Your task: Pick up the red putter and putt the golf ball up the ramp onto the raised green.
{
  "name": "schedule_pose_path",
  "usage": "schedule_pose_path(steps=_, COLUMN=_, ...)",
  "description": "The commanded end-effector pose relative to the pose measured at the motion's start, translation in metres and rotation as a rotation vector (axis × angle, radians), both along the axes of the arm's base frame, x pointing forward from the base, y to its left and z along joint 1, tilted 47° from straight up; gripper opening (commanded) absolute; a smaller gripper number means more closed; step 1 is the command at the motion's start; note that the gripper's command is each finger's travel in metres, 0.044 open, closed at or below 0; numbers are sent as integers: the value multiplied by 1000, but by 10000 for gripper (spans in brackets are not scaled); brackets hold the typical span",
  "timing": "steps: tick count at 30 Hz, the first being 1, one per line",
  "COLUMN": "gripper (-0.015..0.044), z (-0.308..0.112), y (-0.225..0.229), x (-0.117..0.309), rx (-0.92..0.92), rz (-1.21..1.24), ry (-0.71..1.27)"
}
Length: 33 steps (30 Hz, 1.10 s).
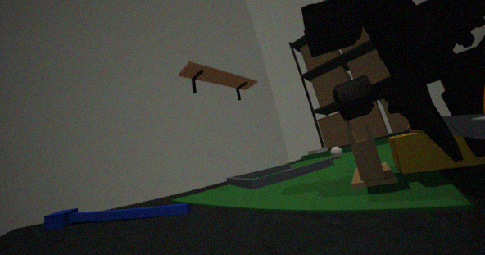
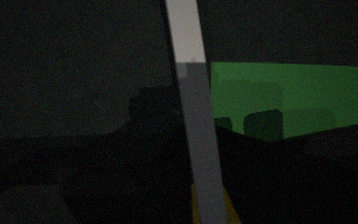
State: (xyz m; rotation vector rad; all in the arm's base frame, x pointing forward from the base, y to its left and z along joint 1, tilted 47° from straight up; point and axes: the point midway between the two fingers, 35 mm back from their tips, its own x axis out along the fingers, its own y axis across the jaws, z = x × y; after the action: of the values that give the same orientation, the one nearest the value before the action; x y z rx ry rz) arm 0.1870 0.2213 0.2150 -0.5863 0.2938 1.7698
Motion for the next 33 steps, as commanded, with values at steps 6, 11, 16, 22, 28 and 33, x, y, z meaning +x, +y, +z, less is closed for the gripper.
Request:
schedule_pose_path(steps=6, gripper=0, z=25, y=-27, x=10, rx=-11, rz=-61, ry=19)
schedule_pose_path(steps=11, gripper=0, z=43, y=-46, x=12, rx=-15, rz=-106, ry=39)
schedule_pose_path(steps=16, gripper=0, z=61, y=-65, x=12, rx=-15, rz=-151, ry=60)
schedule_pose_path(steps=22, gripper=0, z=60, y=-66, x=12, rx=-23, rz=-160, ry=61)
schedule_pose_path(steps=28, gripper=0, z=50, y=-77, x=39, rx=-68, rz=-247, ry=158)
schedule_pose_path(steps=33, gripper=0, z=38, y=-88, x=63, rx=-108, rz=-328, ry=250)
